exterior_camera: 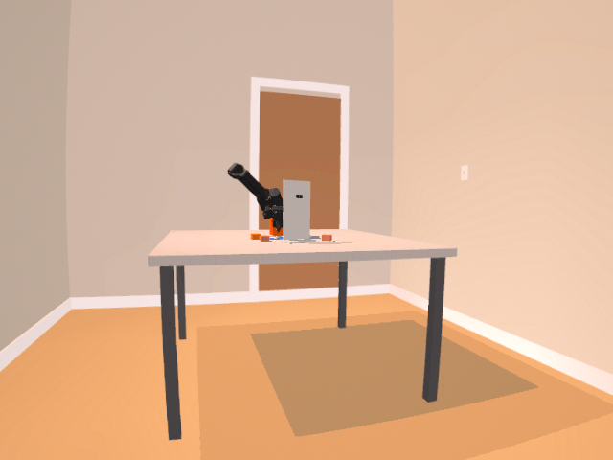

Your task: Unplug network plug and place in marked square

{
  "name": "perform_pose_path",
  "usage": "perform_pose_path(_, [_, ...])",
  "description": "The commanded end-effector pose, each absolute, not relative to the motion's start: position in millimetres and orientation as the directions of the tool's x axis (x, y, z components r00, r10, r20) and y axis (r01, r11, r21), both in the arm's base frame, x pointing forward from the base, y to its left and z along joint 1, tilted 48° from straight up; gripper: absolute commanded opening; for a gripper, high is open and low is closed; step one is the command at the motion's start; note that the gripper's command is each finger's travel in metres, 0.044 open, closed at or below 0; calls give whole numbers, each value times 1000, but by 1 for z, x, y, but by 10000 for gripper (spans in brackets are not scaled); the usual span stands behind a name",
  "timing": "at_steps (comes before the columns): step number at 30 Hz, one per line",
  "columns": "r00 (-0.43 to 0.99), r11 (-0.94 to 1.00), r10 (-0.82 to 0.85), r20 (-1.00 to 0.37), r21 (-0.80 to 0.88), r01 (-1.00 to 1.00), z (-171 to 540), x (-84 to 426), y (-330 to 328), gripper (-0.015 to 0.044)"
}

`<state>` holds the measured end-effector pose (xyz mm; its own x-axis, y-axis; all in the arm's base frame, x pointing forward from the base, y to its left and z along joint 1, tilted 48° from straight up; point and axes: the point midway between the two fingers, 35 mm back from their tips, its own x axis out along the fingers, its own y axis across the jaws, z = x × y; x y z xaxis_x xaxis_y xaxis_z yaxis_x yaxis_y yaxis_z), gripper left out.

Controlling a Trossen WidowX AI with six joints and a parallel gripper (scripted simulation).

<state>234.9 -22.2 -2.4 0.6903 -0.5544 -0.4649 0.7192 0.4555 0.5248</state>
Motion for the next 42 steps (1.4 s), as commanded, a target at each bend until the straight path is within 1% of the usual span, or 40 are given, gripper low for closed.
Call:
perform_pose_path(1, [689,449,-557,-464,530,719,-1,236,-20,156])
perform_pose_path(42, [677,436,-556,-483,524,732,8,233,3,156])
